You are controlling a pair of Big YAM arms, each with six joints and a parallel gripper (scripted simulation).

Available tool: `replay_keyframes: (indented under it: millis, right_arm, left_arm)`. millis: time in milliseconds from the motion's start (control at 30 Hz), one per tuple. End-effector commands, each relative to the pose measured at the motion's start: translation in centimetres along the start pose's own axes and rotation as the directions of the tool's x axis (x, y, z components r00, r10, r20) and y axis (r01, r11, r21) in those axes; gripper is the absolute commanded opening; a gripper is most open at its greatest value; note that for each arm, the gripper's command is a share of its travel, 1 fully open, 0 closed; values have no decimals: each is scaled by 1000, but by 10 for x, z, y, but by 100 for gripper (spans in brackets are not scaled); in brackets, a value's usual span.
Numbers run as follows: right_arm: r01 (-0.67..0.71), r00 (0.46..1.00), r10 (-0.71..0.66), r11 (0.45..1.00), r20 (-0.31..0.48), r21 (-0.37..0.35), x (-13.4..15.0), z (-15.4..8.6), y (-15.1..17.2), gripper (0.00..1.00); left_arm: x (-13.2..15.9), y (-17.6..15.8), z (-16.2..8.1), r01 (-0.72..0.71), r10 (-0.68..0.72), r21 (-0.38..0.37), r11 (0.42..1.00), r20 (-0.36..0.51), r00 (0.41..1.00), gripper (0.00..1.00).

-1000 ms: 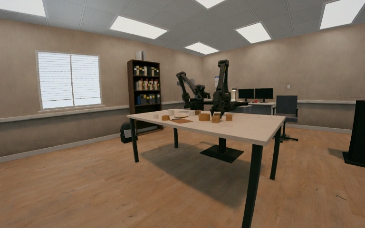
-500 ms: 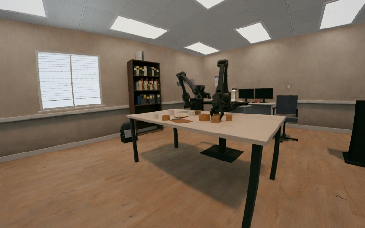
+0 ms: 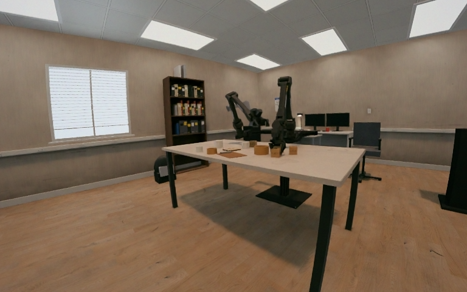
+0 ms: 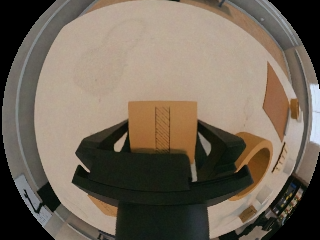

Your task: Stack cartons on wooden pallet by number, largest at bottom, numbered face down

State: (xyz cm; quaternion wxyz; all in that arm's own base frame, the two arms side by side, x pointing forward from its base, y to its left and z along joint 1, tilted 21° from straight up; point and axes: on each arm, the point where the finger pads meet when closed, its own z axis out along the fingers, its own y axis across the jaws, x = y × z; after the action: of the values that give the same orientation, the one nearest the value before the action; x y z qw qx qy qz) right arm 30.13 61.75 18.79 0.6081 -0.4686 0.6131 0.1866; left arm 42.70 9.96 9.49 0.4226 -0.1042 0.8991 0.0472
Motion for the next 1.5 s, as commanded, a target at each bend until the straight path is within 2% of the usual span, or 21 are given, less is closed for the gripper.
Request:
replay_keyframes:
  millis: [0, 33, 67, 133, 167, 367, 500, 567, 633, 767, 867, 933, 1100, 1200, 1233, 1333, 1433, 1467]
  right_arm:
    - [0, 999, -1, 1000, 52, 21, -27, 4, -10, 100]
    - [0, 999, -1, 1000, 52, 21, -27, 4, -10, 100]
    - [0, 999, -1, 1000, 52, 21, -27, 4, -10, 100]
    - [0, 999, -1, 1000, 52, 21, -27, 4, -10, 100]
    - [0, 999, -1, 1000, 52, 21, -27, 4, -10, 100]
    - [0, 999, -1, 1000, 52, 21, -27, 4, -10, 100]
    - [0, 999, -1, 1000, 52, 21, -27, 4, -10, 100]
    - [0, 999, -1, 1000, 52, 21, -27, 4, -10, 100]
    - [0, 999, -1, 1000, 52, 21, -27, 4, -10, 100]
    - [0, 999, -1, 1000, 52, 21, -27, 4, -10, 100]
    - [0, 999, -1, 1000, 52, 21, -27, 4, -10, 100]
    - [0, 999, -1, 1000, 52, 21, -27, 4, -10, 100]
    - [0, 999, -1, 1000, 52, 21, -27, 4, -10, 100]
    - [0, 999, -1, 1000, 52, 21, -27, 4, -10, 100]
    - [-8, 998, 6, 1000, 70, 26, -40, -1, -15, 100]
    - [-34, 999, 33, 999, 43, 26, -42, -12, -18, 100]
    - [-53, 999, 53, 998, 1, 19, -46, -42, -13, 100]
    - [-53, 999, 53, 998, 1, 19, -46, -42, -13, 100]
  left_arm:
    - [-18, 0, -3, -3, 2, 1, 1000, 49, 999, 70]
    - [-17, 0, -2, -2, 2, 1, 1000, 45, 999, 70]
    - [-16, 0, -2, -2, 2, 1, 1000, 42, 999, 66]
    - [-17, 0, -4, -2, 2, 0, 1000, 50, 999, 66]
    - [-16, 0, -3, -2, 2, 0, 1000, 46, 999, 62]
    - [-16, 0, -4, -2, 2, 0, 1000, 49, 999, 59]
    - [-14, 0, -5, -2, 2, 0, 1000, 47, 999, 53]
    - [-5, 0, -6, 0, 0, 0, 1000, 36, 999, 31]
    - [-12, 0, -5, 0, 0, 0, 1000, 45, 999, 8]
    - [-24, 0, -15, 0, 0, 0, 1000, 48, 999, 53]
    - [-32, 0, -31, 0, 0, 0, 1000, 48, 999, 54]
    - [-32, 0, -31, 0, 0, 0, 1000, 48, 999, 54]
    - [-51, 0, -69, 0, 0, 0, 1000, 48, 999, 54]
    - [-53, 0, -73, 0, 0, 0, 1000, 48, 999, 54]
    - [-52, 0, -69, 0, 0, 0, 1000, 38, 999, 54]
    - [-52, 0, -69, 0, 0, 0, 1000, 38, 999, 54]
    - [-52, 0, -69, 0, 0, 0, 1000, 38, 999, 54]
    - [-52, 0, -69, 0, 0, 0, 1000, 38, 999, 54]
